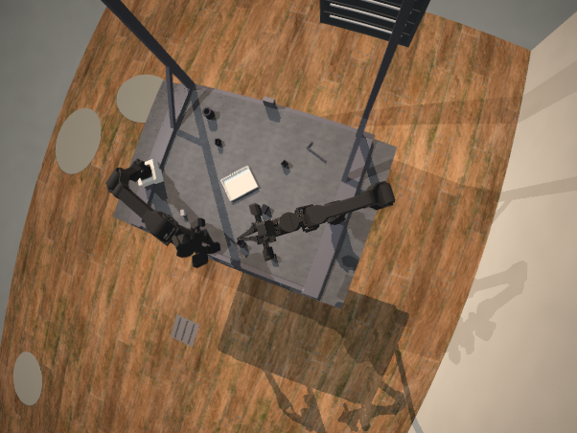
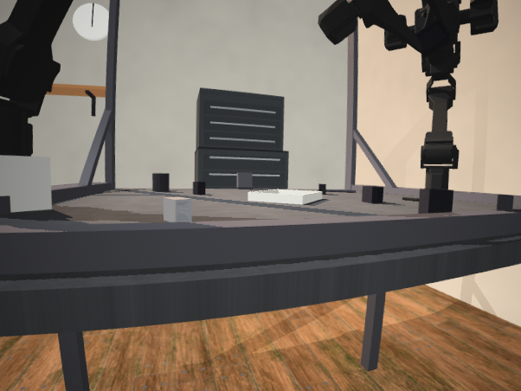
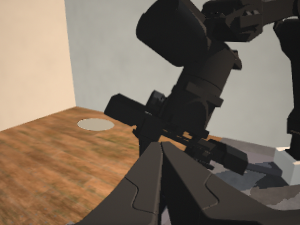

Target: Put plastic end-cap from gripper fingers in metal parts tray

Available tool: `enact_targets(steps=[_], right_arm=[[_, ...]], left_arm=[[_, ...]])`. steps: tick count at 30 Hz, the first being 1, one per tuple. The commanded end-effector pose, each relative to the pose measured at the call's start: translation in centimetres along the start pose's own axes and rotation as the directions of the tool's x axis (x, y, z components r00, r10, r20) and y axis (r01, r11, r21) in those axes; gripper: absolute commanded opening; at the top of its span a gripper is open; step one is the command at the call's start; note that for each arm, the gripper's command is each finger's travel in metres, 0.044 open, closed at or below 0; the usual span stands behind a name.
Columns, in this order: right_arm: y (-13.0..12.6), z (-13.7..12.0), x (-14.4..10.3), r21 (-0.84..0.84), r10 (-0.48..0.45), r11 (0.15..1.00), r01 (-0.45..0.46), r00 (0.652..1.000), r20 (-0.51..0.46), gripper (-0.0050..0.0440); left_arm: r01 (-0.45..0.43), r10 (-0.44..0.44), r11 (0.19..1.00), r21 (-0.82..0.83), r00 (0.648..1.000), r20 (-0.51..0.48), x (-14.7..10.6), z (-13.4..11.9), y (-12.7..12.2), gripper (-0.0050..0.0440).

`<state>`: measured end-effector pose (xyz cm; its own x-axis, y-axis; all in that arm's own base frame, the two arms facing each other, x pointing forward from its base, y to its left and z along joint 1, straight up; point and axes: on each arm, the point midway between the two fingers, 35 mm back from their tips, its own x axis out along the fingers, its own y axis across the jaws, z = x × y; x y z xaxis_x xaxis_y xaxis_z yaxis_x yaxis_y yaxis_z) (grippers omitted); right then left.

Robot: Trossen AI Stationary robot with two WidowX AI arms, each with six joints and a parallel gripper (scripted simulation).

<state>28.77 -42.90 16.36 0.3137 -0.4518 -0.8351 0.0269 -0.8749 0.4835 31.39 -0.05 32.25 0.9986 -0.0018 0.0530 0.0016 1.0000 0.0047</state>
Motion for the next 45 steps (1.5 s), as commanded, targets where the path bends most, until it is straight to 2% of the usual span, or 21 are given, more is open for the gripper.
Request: enact_targets(steps=[1, 10, 14, 27, 31, 43, 45], right_arm=[[-1.8, -1.4, 0.5, 0.004, -0.043, 0.999, 0.043, 0.999, -0.012, 0.0], [-7.1, -4.7, 2.3, 0.008, -0.159, 0.987, 0.16, 0.987, -0.017, 0.0], [-8.0, -5.3, 2.5, 0.01, -0.177, 0.984, 0.177, 0.984, -0.017, 0.0], [-16.6, -9.1, 4.0, 0.01, -0.338, 0.941, 0.338, 0.941, 0.014, 0.0], [-17.6, -9.5, 4.0, 0.012, -0.353, 0.936, 0.353, 0.935, 0.019, 0.0], [-26.2, -11.6, 4.2, 0.017, -0.479, 0.877, 0.48, 0.873, 0.092, 0.0], [-26.7, -11.7, 4.2, 0.019, -0.485, 0.874, 0.486, 0.869, 0.097, 0.0]], left_arm=[[0.005, -0.005, 1.0, 0.001, 1.0, 0.016, -0.1, 0.7, -0.1, 0.0], [0.005, -0.005, 1.0, 0.001, 1.0, 0.016, -0.1, 0.7, -0.1, 0.0], [0.005, -0.005, 1.0, 0.001, 1.0, 0.016, -0.1, 0.7, -0.1, 0.0], [0.005, -0.005, 1.0, 0.001, 1.0, 0.016, -0.1, 0.7, -0.1, 0.0], [0.005, -0.005, 1.0, 0.001, 1.0, 0.016, -0.1, 0.7, -0.1, 0.0], [0.005, -0.005, 1.0, 0.001, 1.0, 0.016, -0.1, 0.7, -0.1, 0.0], [0.005, -0.005, 1.0, 0.001, 1.0, 0.016, -0.1, 0.7, -0.1, 0.0]])
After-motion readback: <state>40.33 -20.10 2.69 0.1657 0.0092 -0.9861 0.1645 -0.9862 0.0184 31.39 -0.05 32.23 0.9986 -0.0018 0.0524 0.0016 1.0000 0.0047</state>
